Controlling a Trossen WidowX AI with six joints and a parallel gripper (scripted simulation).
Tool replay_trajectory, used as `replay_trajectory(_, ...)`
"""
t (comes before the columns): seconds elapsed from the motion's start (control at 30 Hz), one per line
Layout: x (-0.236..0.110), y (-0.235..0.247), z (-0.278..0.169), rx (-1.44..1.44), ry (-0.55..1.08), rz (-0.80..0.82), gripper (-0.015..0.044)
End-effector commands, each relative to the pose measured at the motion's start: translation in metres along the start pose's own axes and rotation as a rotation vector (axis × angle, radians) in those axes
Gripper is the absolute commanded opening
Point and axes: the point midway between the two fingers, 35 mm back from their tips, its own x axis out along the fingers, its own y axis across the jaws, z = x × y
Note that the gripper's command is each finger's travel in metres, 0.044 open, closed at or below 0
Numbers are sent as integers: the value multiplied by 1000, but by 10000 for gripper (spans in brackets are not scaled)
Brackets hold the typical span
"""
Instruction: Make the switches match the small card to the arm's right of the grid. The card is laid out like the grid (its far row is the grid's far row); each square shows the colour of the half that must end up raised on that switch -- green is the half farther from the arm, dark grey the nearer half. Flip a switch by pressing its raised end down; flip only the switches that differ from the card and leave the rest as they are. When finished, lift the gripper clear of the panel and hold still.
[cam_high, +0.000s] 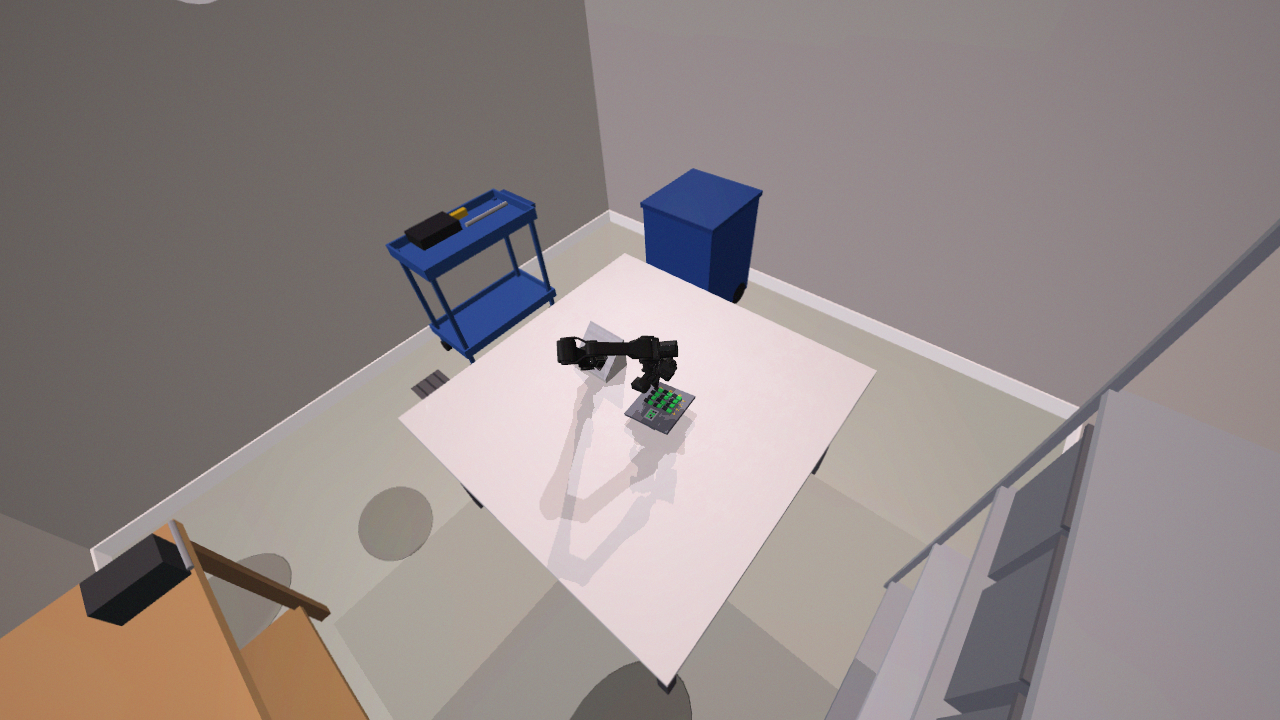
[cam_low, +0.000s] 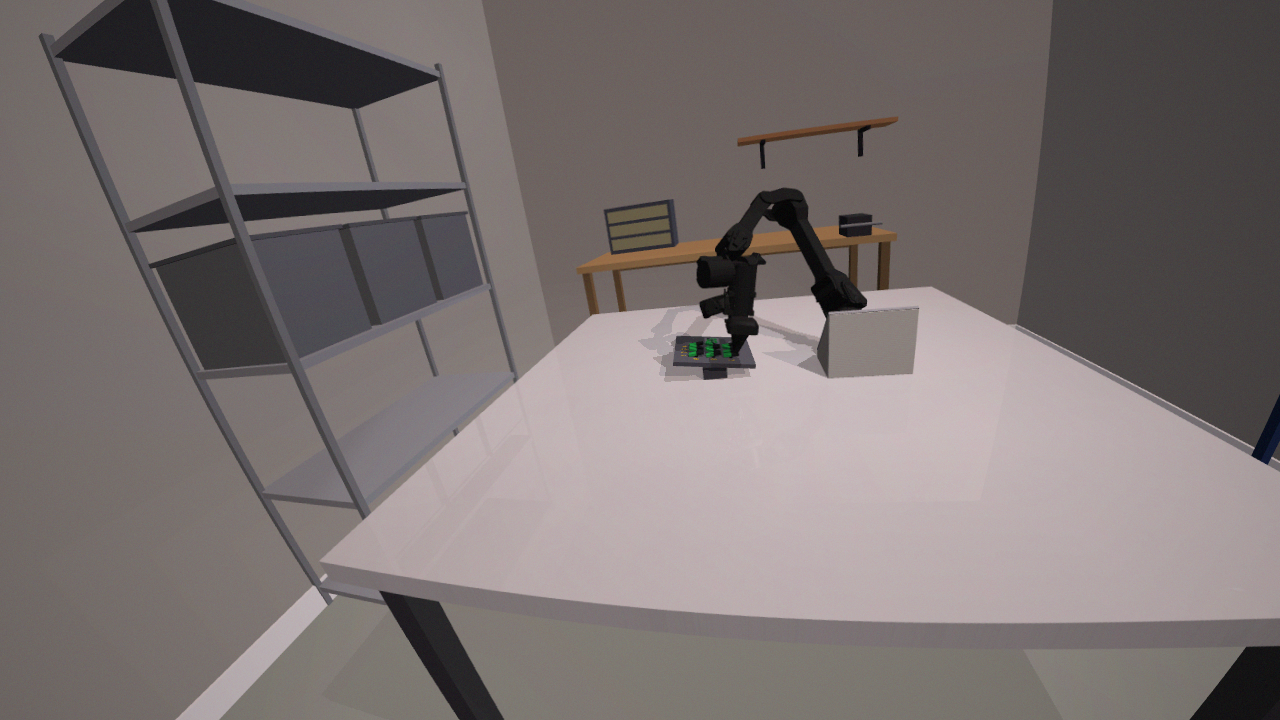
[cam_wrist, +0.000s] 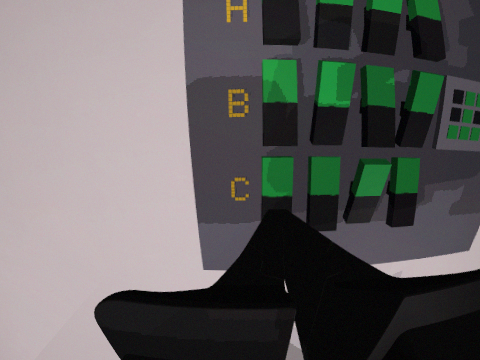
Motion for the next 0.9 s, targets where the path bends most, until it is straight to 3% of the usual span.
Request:
replay_trajectory(0.0, 1, 0, 0, -5, -2, -3, 0)
replay_trajectory(0.5, 3, 0, 0, -5, -2, -4, 0)
replay_trajectory(0.73, -60, 1, 3, -6, 24, 0, 0)
replay_trajectory(0.87, -62, 1, 3, -6, 25, -1, 0)
